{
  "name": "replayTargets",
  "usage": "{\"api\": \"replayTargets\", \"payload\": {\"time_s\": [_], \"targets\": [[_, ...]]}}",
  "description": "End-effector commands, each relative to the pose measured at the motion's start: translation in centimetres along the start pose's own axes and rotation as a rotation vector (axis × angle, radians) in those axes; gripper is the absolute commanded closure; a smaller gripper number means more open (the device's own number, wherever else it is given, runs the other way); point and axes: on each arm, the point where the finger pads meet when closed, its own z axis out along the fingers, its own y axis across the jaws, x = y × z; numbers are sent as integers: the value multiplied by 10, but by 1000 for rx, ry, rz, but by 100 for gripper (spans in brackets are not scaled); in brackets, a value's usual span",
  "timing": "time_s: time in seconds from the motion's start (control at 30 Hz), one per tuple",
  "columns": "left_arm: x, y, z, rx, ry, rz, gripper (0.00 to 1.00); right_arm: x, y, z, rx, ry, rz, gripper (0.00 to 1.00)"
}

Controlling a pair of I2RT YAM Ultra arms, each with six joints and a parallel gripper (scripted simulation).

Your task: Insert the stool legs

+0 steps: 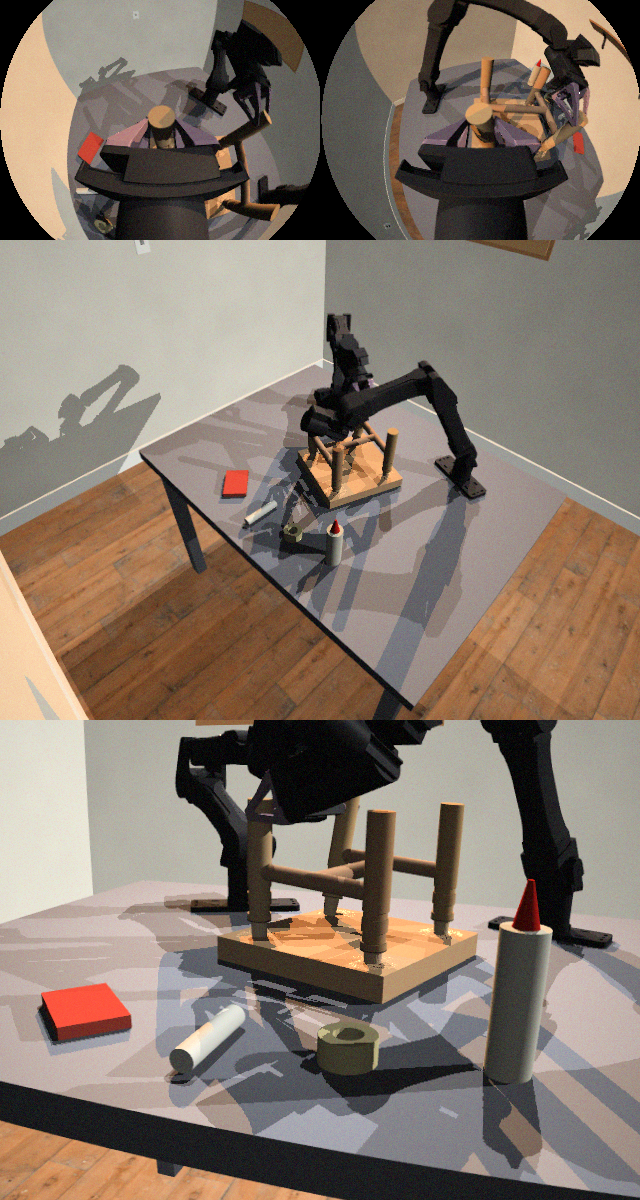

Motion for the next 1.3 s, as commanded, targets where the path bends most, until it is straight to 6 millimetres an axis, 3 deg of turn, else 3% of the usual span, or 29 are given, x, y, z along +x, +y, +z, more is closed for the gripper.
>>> {"api": "replayTargets", "payload": {"time_s": [0.0, 0.23, 0.27, 0.53, 1.27], "targets": [[-22, -50, 10, 147, -45, -70, 72, -16, -48, -5, 239, -25, -25, 72], [-22, -51, 10, 146, -43, -68, 72, -16, -48, -5, 239, -24, -28, 72], [-7, 1, -2, -7, -7, 37, 72, -8, 5, -2, -23, -26, 9, 72], [-11, -15, 2, 33, -19, 5, 72, -11, -7, -2, 34, -34, 11, 72], [-17, -33, 7, 94, -45, -49, 72, -12, -28, -3, 137, -30, 20, 72]]}}
